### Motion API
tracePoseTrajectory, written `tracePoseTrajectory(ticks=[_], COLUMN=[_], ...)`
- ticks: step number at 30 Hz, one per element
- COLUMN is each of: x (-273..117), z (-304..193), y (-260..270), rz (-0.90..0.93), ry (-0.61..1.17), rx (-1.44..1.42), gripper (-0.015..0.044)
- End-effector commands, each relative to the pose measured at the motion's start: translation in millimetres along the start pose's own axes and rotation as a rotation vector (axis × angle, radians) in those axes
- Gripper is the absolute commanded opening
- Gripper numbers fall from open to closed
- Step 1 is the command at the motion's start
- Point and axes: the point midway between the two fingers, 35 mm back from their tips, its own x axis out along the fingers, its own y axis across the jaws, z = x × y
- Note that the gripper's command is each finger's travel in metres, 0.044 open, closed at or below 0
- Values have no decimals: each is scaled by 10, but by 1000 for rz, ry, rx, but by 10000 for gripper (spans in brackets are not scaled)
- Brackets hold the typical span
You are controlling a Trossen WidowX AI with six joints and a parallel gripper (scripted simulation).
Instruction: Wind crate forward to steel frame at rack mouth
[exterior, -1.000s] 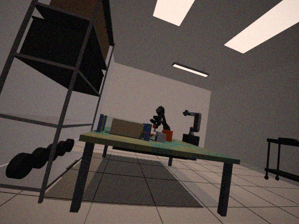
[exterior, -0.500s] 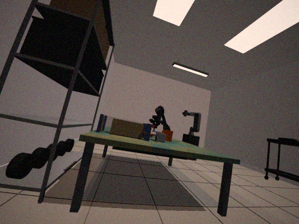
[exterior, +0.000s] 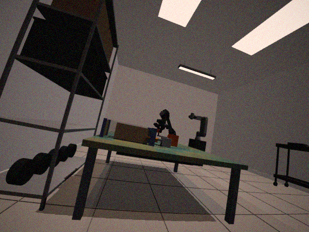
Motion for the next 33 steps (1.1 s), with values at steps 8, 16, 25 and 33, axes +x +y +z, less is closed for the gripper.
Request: tracePoseTrajectory(ticks=[8,16,25,33], x=[83,113,144,171], z=[131,199,271,334], y=[49,81,124,168], rz=[3,3,4,4], ry=[-4,-5,-5,-6], rx=[7,7,7,8], gripper=[0,0,0,0])
